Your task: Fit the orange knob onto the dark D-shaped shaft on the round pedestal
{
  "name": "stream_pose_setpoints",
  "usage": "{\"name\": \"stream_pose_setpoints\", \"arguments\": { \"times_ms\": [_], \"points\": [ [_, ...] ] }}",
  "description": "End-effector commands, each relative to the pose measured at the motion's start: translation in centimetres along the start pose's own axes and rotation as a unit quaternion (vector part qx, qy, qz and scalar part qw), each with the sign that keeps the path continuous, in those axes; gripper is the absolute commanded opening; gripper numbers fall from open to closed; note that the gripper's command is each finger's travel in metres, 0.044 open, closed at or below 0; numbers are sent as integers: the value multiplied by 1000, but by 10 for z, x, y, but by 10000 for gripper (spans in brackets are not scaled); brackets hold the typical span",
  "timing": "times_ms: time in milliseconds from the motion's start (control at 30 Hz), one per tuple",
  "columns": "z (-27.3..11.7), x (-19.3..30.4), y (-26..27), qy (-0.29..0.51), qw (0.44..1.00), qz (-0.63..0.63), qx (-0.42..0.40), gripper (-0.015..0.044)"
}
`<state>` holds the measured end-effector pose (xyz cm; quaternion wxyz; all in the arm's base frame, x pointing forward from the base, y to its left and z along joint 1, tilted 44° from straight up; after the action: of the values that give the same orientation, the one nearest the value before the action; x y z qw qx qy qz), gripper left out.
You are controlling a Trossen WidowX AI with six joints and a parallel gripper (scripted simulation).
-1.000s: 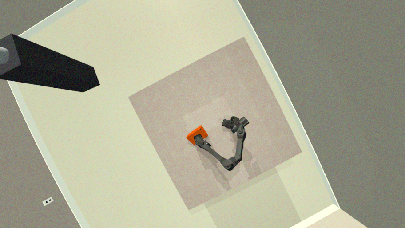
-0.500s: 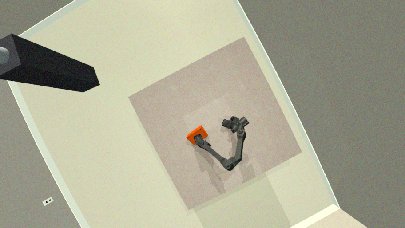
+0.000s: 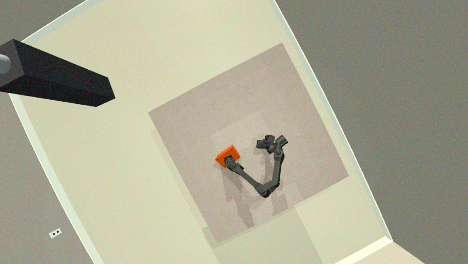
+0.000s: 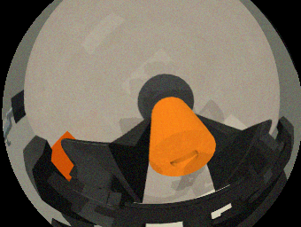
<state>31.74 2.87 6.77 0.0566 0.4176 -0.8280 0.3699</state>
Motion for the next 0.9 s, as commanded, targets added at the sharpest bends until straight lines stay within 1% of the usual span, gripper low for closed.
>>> {"name": "stream_pose_setpoints", "arguments": {
  "times_ms": [0,533,633,767,867],
  "points": [
    [-1,0,0,-1,1000,-4,1,0],
    [-3,0,0,-1,1000,-4,1,0],
    [-3,0,0,-1,1000,-31,1,0],
    [-2,-1,-1,-1,995,-104,1,0],
    [-1,-1,-1,-1,994,-109,1,0]
  ]
}}
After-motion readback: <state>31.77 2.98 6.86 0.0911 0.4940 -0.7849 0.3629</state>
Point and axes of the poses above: the point midway between the two fingers, 35 mm back from their tips, its own z axis out along the fingers, its own y axis across the jaws, x = y × z, the point moved 3 cm from there along -z, back along the fingers, and after that the axes turned 8 degrees about z, right-handed, at the moved point
